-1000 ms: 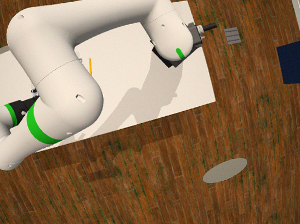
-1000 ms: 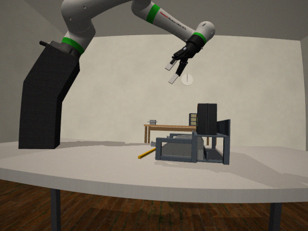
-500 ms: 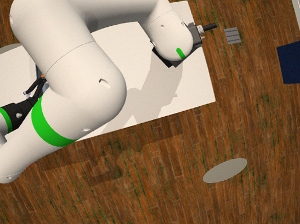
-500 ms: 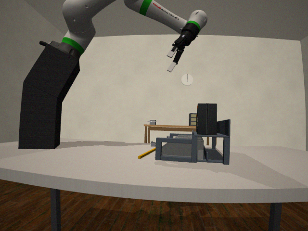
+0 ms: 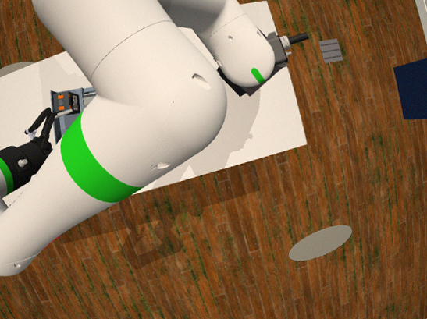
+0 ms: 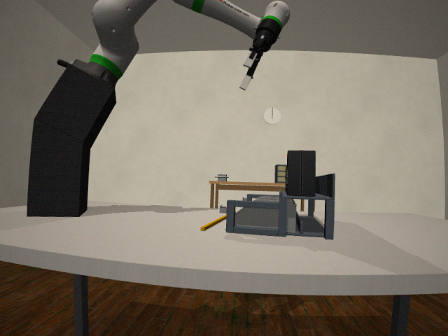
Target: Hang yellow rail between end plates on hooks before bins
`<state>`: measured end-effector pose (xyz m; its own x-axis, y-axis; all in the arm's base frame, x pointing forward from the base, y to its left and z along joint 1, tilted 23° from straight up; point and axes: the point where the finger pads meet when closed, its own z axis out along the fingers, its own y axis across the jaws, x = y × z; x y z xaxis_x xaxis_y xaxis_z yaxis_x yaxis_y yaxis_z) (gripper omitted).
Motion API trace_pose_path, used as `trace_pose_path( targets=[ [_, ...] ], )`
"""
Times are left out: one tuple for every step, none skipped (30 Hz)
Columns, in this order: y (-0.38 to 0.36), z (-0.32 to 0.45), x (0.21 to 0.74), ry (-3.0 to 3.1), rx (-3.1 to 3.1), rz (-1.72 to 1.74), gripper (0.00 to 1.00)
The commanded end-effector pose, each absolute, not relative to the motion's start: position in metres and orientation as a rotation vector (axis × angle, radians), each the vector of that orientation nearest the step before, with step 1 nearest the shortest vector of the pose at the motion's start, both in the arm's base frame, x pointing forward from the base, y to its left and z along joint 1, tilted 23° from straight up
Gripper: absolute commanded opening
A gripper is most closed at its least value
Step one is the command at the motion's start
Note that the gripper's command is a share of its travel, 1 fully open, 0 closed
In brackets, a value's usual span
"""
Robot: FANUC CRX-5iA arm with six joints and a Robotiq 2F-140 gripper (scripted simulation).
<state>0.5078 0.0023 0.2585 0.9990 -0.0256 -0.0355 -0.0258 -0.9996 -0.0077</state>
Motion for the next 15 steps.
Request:
trace_pose_path(
  targets=[
    [0.001,0.268,0.503,0.015,-3.138,0.016,1.0],
    [0.001,0.268,0.503,0.015,-3.138,0.016,1.0],
    [0.001,0.268,0.503,0.015,-3.138,0.016,1.0],
    [0.001,0.268,0.503,0.015,-3.138,0.016,1.0],
    [0.001,0.268,0.503,0.015,-3.138,0.016,1.0],
    [0.001,0.268,0.503,0.015,-3.138,0.016,1.0],
    [0.001,0.268,0.503,0.015,-3.138,0.016,1.0],
    [0.002,0.258,0.505,-0.044,-3.141,-0.003,1.0],
    [0.003,0.248,0.507,-0.103,-3.143,-0.023,1.0],
    [0.003,0.238,0.509,-0.163,-3.143,-0.043,1.0],
    [0.004,0.229,0.511,-0.223,-3.142,-0.063,1.0],
    [0.005,0.219,0.513,-0.282,-3.14,-0.083,1.0],
    [0.005,0.219,0.513,-0.282,-3.14,-0.083,1.0],
    [0.005,0.219,0.513,-0.282,-3.14,-0.083,1.0],
    [0.005,0.219,0.513,-0.282,-3.14,-0.083,1.0]
  ],
)
